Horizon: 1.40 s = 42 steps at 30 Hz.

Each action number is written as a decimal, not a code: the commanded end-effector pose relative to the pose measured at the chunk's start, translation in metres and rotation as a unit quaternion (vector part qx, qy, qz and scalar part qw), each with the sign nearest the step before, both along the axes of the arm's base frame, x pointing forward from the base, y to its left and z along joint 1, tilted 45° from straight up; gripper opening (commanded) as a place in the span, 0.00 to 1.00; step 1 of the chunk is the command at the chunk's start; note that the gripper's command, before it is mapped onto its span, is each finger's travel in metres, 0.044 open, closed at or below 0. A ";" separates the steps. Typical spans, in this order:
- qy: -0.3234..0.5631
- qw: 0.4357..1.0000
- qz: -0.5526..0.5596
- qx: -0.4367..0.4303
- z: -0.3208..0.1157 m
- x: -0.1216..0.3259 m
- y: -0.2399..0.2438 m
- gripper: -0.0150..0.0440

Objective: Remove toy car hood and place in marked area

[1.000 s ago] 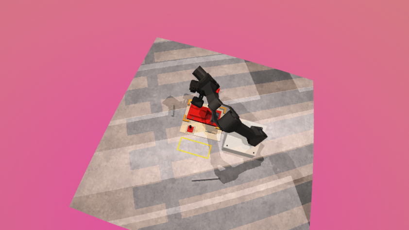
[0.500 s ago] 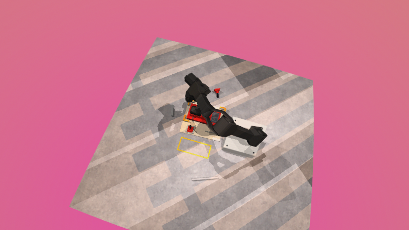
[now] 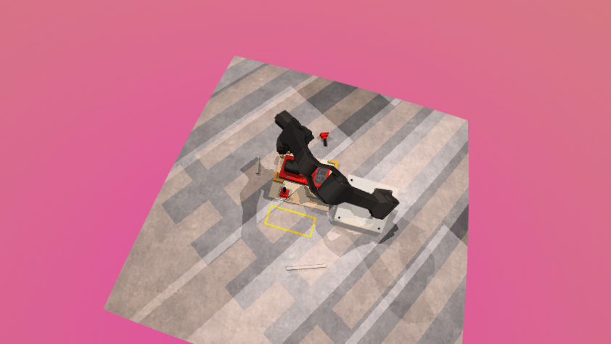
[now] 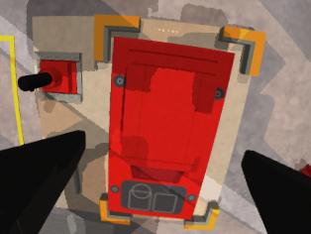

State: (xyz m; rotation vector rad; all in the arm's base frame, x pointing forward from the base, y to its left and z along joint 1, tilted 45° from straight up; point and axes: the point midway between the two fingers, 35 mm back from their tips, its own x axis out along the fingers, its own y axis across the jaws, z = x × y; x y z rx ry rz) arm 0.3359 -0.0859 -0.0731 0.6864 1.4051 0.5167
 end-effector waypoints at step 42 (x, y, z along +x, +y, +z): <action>0.003 1.000 0.000 -0.001 -0.022 0.003 0.020 1.00</action>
